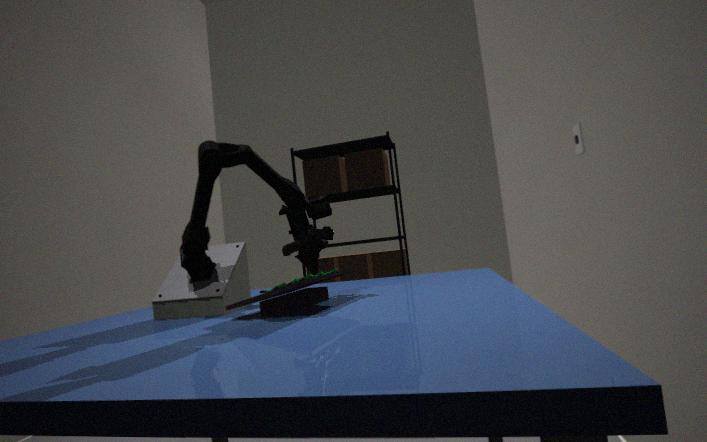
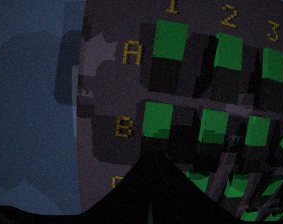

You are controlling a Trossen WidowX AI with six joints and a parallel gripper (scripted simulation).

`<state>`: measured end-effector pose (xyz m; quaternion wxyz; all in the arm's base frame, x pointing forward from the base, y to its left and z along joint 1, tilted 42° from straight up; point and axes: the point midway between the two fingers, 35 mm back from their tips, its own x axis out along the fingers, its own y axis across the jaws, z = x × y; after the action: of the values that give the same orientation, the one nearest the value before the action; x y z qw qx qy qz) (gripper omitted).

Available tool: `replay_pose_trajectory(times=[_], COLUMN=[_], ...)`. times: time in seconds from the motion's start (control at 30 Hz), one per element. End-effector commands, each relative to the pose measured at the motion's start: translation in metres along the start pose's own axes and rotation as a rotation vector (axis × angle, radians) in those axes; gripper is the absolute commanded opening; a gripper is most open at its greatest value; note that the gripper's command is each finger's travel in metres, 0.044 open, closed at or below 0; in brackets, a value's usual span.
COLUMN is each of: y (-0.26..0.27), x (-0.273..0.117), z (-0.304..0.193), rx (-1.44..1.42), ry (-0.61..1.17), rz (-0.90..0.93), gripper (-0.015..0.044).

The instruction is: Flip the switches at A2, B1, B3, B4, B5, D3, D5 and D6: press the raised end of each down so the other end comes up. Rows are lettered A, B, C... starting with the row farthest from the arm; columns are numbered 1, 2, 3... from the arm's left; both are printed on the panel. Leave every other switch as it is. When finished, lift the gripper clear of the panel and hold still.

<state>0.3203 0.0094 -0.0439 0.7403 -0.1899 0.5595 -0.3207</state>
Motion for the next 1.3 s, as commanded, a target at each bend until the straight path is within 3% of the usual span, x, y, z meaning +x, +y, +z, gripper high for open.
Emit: replay_pose_trajectory(times=[0.0,1.27], y=[-0.0002,0.0002], x=[0.0006,0.0025], z=[0.0005,0.0002], rx=[-0.002,0.0], ry=[-0.003,0.001], rz=[-0.002,0.0], gripper=[0.0,0.0])
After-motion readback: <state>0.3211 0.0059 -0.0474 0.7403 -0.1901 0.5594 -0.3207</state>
